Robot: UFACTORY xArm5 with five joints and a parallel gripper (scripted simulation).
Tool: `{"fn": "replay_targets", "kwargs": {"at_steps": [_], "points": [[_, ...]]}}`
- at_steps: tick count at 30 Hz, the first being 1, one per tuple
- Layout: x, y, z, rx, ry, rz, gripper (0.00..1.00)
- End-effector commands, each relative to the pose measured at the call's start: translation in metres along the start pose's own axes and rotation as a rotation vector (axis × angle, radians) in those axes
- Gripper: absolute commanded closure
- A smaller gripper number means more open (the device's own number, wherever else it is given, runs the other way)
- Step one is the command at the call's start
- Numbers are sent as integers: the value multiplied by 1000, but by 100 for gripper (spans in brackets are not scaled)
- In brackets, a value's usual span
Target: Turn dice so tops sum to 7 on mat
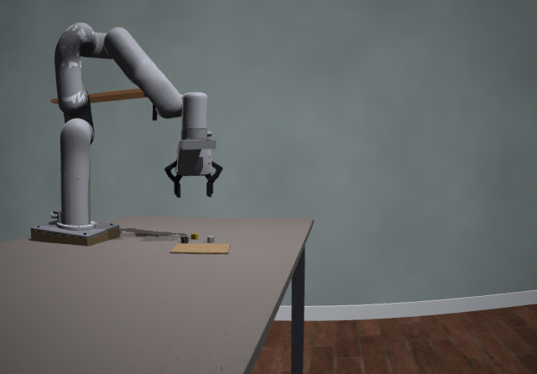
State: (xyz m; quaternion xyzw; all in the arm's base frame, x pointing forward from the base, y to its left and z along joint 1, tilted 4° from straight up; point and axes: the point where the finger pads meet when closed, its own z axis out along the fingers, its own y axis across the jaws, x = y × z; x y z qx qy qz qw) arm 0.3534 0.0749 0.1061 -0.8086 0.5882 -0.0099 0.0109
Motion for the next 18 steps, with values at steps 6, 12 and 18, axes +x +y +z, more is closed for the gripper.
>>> {"fn": "replay_targets", "kwargs": {"at_steps": [6,12,18], "points": [[1,-2,4,4,0,324,0],[1,-2,6,4,0,425,0],[2,-2,10,4,-1,649,0]]}}
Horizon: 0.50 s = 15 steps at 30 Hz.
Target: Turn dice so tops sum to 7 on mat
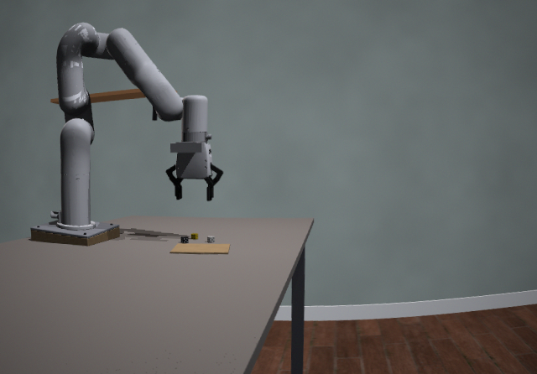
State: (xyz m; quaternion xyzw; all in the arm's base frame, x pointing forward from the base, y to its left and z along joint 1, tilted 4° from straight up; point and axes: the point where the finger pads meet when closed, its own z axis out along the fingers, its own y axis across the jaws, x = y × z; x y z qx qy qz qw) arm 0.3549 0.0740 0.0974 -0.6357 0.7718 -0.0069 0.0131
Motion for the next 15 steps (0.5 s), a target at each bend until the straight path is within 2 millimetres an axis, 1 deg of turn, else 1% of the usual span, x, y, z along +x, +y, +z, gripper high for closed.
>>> {"fn": "replay_targets", "kwargs": {"at_steps": [1,9,12,13,15], "points": [[0,-2,2,3,-2,170,0],[0,-2,6,3,-2,415,0],[0,-2,6,3,-2,421,0],[0,-2,7,3,-2,504,0],[0,-2,8,3,-2,565,0]]}}
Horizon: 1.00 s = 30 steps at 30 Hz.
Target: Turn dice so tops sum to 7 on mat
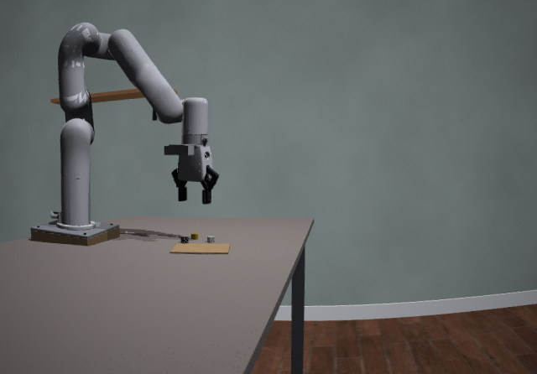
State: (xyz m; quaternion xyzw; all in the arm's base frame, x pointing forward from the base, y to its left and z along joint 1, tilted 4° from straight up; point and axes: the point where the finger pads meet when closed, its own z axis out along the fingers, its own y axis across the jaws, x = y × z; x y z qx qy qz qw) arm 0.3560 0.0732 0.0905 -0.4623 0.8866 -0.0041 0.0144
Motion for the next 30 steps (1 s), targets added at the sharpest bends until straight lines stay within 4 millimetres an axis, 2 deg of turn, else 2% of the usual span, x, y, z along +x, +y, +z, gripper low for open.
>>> {"fn": "replay_targets", "kwargs": {"at_steps": [1,11,13,15,28,30], "points": [[-1,-1,2,2,-3,168,0],[0,-2,7,2,-3,478,0],[0,-2,7,2,-3,478,0],[0,-2,9,2,-3,590,0],[0,-3,15,1,-4,969,0],[0,-3,15,1,-4,969,0]]}}
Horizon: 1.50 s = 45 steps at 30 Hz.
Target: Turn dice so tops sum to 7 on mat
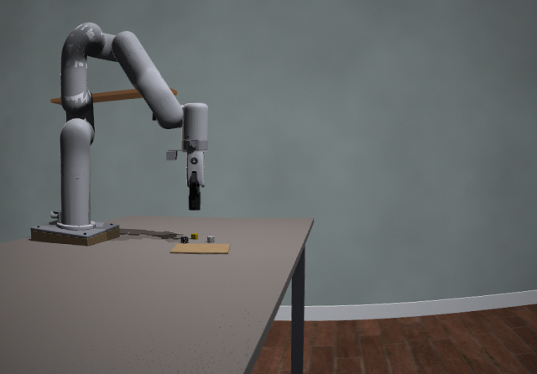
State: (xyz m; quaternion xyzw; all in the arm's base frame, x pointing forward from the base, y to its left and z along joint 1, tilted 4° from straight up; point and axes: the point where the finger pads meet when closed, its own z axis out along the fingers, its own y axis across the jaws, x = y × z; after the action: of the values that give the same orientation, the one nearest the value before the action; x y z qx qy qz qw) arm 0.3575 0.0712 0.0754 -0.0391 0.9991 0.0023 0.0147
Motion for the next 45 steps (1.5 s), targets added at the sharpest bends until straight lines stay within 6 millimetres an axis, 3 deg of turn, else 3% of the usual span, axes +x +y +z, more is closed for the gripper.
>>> {"fn": "replay_targets", "kwargs": {"at_steps": [1,11,22,23,45], "points": [[-1,0,0,-1,-4,91,0],[-1,-1,5,-1,-4,386,0],[-1,-1,6,-1,-4,441,0],[-1,-1,6,-1,-4,441,69],[-1,-1,6,-1,-4,441,69]]}}
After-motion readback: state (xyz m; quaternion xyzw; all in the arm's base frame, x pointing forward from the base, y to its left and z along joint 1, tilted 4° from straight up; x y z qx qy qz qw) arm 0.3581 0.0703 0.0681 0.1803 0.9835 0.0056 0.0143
